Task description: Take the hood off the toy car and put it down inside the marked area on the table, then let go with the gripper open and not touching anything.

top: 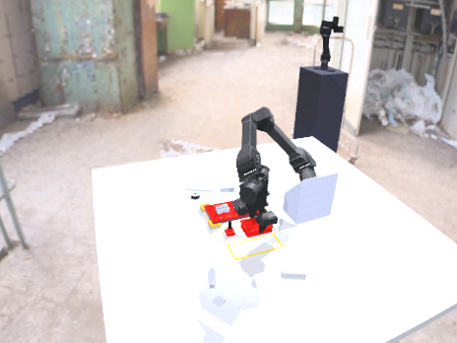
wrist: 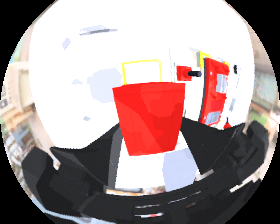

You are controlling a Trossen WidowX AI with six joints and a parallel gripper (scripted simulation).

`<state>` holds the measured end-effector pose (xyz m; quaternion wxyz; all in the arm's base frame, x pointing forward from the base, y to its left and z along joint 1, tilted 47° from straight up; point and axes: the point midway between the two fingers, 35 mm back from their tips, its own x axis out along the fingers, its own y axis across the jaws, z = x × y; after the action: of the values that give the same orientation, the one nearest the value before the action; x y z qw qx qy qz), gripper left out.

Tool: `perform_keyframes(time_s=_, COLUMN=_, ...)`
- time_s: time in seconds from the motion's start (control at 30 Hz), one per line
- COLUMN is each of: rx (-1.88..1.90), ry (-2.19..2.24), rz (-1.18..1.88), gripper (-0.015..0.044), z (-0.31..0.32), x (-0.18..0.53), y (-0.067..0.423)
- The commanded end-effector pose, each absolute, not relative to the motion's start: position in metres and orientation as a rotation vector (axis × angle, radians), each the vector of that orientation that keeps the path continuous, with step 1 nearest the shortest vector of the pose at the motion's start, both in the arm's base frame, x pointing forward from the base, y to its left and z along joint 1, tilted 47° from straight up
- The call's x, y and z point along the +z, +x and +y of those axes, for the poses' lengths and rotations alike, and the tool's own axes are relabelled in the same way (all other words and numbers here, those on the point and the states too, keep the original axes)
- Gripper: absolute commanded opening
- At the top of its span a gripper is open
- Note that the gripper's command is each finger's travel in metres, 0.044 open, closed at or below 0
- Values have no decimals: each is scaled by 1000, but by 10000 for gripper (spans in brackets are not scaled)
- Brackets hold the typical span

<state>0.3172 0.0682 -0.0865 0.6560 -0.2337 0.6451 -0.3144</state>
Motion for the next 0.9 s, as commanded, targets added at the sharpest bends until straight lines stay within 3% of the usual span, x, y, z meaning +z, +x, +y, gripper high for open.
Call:
perform_keyframes(time_s=0.0, rx=-713, ry=-538, rz=1465, gripper=0, z=65, x=-88, y=317)
perform_keyframes(time_s=0.87, rx=-713, ry=-538, rz=1464, gripper=0, z=54, x=-99, y=317)
